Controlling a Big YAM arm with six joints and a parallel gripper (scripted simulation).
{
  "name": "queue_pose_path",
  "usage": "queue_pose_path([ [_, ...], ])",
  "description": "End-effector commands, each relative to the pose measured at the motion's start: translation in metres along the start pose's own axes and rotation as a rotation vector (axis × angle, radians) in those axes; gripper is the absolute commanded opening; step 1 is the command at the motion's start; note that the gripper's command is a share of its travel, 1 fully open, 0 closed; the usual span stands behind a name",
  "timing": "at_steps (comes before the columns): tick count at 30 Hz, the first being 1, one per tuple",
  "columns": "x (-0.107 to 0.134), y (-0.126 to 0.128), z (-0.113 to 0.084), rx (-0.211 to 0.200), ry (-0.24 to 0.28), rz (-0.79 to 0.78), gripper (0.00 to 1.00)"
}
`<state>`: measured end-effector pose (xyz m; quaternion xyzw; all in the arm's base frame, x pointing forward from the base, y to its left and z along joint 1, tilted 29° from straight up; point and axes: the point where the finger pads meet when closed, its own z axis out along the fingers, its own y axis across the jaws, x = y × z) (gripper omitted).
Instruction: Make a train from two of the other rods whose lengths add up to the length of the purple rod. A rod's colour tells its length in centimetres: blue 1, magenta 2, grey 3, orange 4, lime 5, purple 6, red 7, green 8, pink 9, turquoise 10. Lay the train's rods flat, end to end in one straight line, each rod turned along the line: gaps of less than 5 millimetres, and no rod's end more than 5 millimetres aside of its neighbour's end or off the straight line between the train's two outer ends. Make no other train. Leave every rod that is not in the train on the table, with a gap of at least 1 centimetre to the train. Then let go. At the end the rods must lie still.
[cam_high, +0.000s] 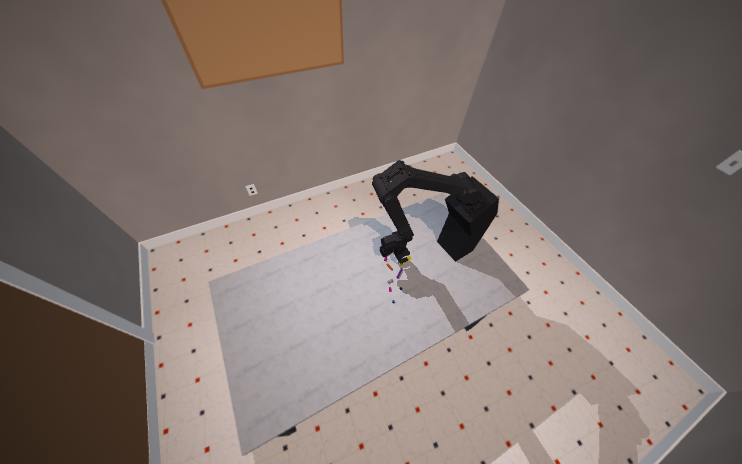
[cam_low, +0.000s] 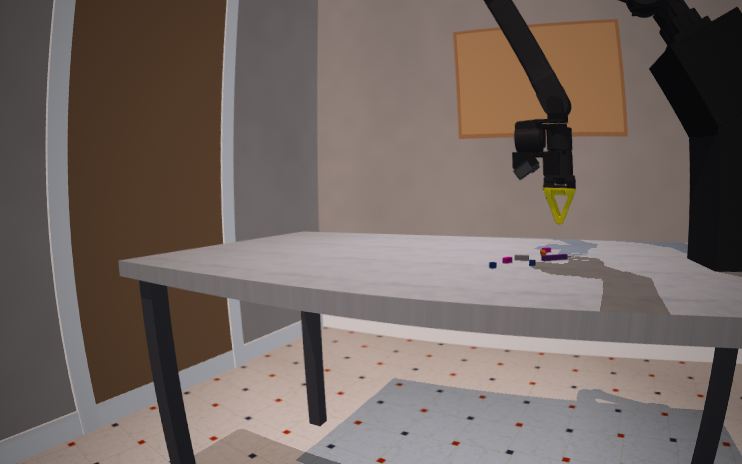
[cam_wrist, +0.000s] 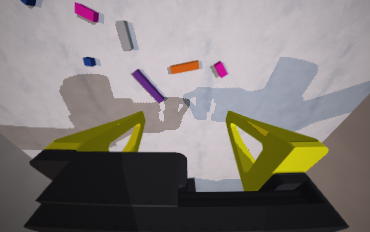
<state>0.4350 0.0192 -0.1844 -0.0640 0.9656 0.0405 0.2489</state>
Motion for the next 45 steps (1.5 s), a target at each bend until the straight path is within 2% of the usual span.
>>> queue_pose_path([
  [1, 0.01, -0.001, 0.002, -0.001, 0.025, -0.005, 1.0],
  [42, 0.01, -0.001, 0.002, -0.001, 0.025, -0.005, 1.0],
  [45, -0.005, 0.007, 0.001, -0.003, 0.005, -0.062, 1.0],
])
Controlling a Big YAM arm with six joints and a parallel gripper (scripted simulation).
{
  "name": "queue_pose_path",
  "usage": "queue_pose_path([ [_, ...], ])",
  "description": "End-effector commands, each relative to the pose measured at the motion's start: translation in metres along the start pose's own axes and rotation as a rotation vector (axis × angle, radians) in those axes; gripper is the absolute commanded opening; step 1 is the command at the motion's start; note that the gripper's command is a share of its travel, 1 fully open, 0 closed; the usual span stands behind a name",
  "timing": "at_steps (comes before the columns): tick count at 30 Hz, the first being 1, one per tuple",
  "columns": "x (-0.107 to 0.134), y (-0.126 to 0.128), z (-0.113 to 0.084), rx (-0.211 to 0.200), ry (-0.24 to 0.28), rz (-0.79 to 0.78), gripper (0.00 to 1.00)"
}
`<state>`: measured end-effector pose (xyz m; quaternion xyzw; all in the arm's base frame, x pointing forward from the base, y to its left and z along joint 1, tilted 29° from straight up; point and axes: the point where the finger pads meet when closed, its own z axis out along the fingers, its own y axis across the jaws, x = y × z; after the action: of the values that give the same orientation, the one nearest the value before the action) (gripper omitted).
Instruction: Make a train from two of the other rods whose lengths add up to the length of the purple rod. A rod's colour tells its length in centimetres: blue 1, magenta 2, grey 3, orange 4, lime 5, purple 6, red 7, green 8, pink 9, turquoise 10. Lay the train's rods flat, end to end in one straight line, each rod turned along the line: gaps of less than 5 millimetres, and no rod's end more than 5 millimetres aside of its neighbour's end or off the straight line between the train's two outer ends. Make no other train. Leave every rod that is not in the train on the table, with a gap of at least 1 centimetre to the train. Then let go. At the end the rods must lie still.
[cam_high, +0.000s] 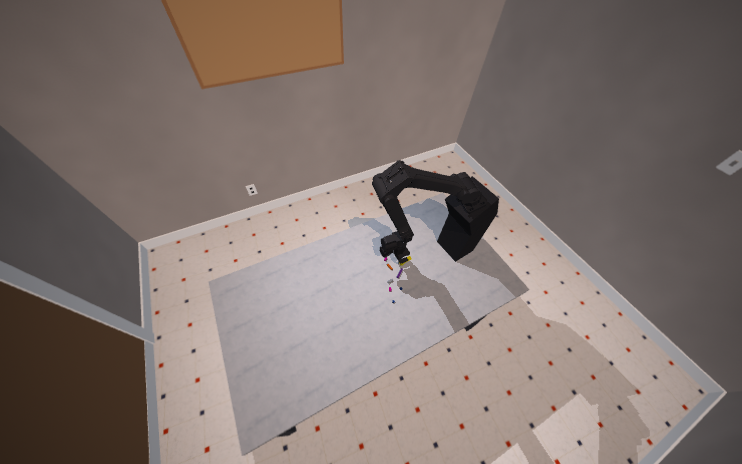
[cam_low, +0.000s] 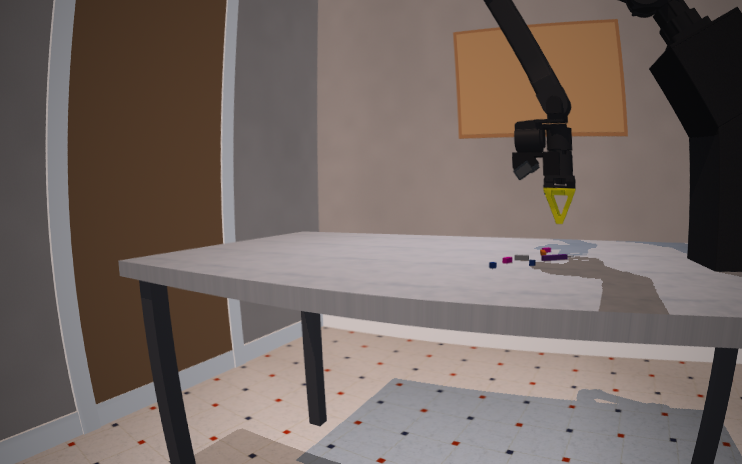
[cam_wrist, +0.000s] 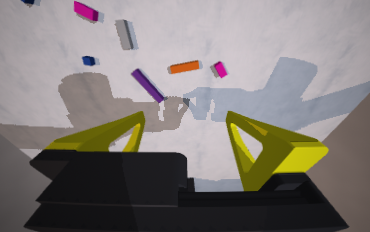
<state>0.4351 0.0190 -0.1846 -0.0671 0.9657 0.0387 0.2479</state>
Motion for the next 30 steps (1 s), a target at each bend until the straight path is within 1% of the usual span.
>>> queue_pose_path([
  [1, -0.019, 0.011, -0.003, -0.002, -0.016, -0.102, 1.0],
  [2, -0.026, 0.016, -0.002, -0.002, -0.016, -0.166, 1.0],
  [4, -0.026, 0.017, -0.002, -0.006, -0.017, -0.166, 1.0],
  [5, -0.034, 0.024, -0.001, -0.002, -0.016, -0.249, 1.0],
  [6, -0.034, 0.024, -0.001, -0.002, -0.016, -0.249, 1.0],
  [8, -0.017, 0.025, 0.008, -0.011, 0.02, -0.246, 1.0],
  [10, -0.017, 0.025, 0.008, -0.011, 0.02, -0.246, 1.0],
  [11, -0.044, 0.033, 0.0, -0.002, -0.016, -0.346, 1.0],
  [12, -0.044, 0.033, 0.0, -0.002, -0.016, -0.346, 1.0],
  [15, -0.034, 0.031, 0.005, -0.006, 0.004, -0.34, 1.0],
  [16, -0.055, 0.044, 0.001, -0.002, -0.016, -0.455, 1.0],
  [19, -0.054, 0.045, 0.002, -0.006, -0.015, -0.455, 1.0],
  [20, -0.043, 0.045, 0.007, -0.01, 0.006, -0.454, 1.0],
  [21, -0.037, 0.039, 0.01, -0.008, 0.019, -0.442, 1.0],
  [22, -0.028, 0.034, 0.008, -0.006, 0.036, -0.431, 1.0],
  [24, -0.027, 0.034, 0.008, -0.006, 0.037, -0.431, 1.0],
  [25, -0.066, 0.057, 0.001, -0.002, -0.017, -0.569, 1.0],
  [28, -0.066, 0.057, 0.001, -0.006, -0.018, -0.569, 1.0],
  [30, -0.051, 0.057, 0.009, -0.014, 0.011, -0.567, 1.0],
])
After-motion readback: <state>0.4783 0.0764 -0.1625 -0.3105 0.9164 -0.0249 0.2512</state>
